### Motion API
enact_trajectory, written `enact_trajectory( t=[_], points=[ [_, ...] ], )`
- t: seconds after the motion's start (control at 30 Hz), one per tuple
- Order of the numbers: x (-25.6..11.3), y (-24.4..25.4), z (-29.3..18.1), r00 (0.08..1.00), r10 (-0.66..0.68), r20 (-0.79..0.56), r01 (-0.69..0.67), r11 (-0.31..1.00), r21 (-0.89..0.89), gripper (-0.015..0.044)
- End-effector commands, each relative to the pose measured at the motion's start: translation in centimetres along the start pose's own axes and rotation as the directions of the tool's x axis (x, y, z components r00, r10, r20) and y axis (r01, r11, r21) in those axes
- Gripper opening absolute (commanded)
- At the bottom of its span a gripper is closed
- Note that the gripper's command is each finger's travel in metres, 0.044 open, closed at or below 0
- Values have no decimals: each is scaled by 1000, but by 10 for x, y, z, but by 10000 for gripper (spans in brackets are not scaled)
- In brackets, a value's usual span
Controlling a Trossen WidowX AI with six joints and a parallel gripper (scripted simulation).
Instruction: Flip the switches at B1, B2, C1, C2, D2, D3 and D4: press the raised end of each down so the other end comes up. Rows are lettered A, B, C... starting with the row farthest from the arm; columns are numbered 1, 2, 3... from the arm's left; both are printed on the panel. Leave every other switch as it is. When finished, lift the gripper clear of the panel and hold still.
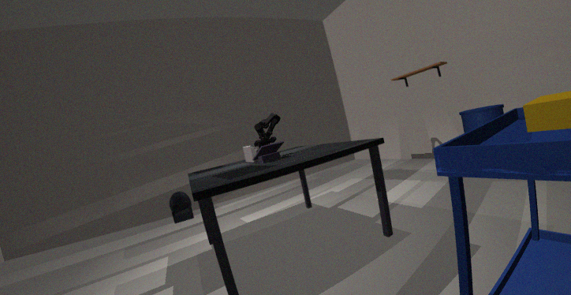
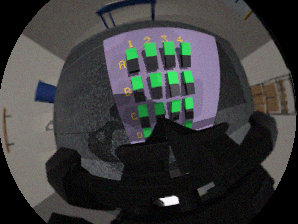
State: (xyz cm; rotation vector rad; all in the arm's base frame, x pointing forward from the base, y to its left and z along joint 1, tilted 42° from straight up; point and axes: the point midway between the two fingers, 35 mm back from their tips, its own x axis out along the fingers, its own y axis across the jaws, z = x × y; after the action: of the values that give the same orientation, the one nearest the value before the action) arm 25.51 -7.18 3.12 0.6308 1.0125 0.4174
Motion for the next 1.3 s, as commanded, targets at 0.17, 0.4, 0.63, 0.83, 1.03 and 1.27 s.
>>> enact_trajectory(
  t=[0.17,0.4,0.63,0.83,1.03,1.27],
  points=[
    [-56,-2,3,1000,-1,-22,1,1000,4,0],
    [-64,-1,3,1000,2,-24,-2,1000,5,0],
    [-65,-1,-19,1000,2,-25,-1,1000,6,0],
    [-32,0,-19,999,3,-49,-2,1000,5,0],
    [-30,0,-19,999,3,-50,-3,1000,5,0],
    [-19,0,-19,999,4,-49,-3,1000,4,0]
  ],
)
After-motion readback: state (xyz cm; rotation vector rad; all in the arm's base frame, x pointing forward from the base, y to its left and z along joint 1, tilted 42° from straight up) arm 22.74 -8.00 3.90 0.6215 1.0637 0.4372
